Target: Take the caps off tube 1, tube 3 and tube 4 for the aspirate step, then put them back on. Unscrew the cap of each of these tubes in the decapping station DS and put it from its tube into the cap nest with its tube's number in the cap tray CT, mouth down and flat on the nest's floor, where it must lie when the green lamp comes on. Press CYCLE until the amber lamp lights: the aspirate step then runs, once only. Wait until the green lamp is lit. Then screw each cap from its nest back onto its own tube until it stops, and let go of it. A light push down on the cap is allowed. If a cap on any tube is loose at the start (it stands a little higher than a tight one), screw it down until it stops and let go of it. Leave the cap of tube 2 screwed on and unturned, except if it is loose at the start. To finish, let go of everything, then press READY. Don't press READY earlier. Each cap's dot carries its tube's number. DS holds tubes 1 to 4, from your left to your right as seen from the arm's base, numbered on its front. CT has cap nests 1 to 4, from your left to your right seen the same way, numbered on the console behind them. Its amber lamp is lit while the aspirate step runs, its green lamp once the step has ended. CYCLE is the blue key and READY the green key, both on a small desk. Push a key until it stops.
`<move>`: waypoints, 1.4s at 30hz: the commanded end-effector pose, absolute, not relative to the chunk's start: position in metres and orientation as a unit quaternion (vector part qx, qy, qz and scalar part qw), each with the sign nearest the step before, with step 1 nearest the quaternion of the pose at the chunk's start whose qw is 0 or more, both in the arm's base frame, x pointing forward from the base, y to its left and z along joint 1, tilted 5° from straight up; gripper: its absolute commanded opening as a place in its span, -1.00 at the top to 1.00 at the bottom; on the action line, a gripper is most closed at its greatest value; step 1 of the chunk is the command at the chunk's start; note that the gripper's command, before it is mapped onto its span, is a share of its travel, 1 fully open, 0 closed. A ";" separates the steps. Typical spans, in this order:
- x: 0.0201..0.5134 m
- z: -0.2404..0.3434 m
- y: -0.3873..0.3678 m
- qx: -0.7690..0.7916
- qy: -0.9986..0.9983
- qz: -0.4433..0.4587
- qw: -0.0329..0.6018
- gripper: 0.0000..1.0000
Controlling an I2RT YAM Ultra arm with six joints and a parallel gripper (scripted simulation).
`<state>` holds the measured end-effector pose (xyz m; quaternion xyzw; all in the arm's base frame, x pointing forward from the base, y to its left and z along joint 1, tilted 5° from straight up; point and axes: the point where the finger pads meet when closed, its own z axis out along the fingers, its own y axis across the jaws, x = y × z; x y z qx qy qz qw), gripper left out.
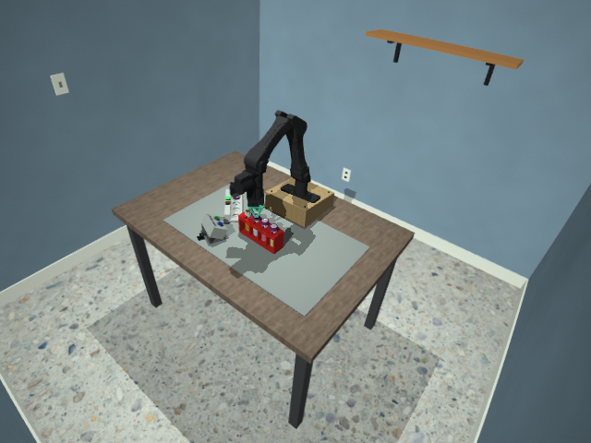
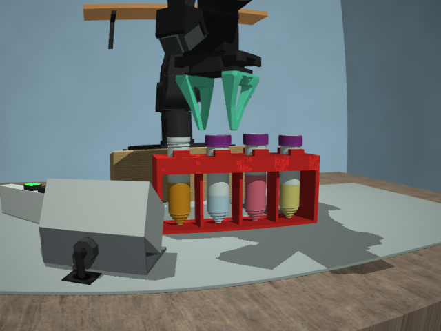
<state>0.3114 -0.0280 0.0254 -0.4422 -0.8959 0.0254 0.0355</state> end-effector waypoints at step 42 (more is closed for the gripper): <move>0.188 0.068 -0.234 -0.413 -0.910 0.026 0.029 0.06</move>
